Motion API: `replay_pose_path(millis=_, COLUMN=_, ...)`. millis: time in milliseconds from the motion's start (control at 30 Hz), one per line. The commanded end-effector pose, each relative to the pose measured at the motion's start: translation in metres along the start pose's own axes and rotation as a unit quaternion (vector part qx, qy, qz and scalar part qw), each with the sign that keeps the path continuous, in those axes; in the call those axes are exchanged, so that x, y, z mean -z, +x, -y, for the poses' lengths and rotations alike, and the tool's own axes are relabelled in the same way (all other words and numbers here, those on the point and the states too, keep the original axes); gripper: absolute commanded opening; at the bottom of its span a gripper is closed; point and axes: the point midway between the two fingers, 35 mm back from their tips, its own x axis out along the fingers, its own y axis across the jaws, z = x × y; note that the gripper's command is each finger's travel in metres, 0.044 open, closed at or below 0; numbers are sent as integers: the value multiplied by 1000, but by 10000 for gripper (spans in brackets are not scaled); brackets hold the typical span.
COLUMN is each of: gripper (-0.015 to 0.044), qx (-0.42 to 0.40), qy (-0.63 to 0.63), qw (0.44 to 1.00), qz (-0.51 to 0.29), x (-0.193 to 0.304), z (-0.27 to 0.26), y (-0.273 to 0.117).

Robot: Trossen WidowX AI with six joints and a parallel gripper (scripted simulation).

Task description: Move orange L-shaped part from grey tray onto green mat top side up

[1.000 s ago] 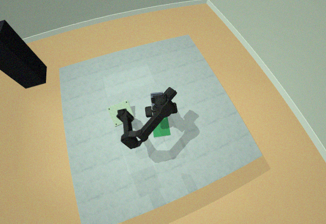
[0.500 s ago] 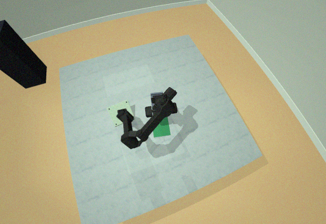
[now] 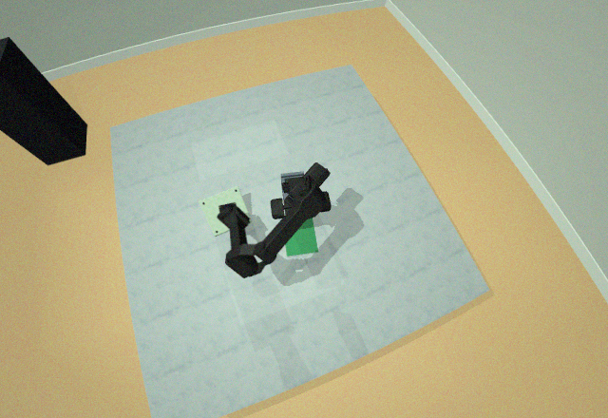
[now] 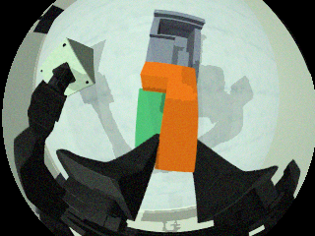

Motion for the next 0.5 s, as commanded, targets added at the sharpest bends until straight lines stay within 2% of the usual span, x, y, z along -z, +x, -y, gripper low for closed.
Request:
replay_pose_path(millis=0, gripper=0, qx=1, qy=-3, qw=1000, qz=-2, x=1, z=0, y=0)
replay_pose_path(millis=467, gripper=0, qx=0, qy=0, qw=1000, qz=0, x=12, z=0, y=1)
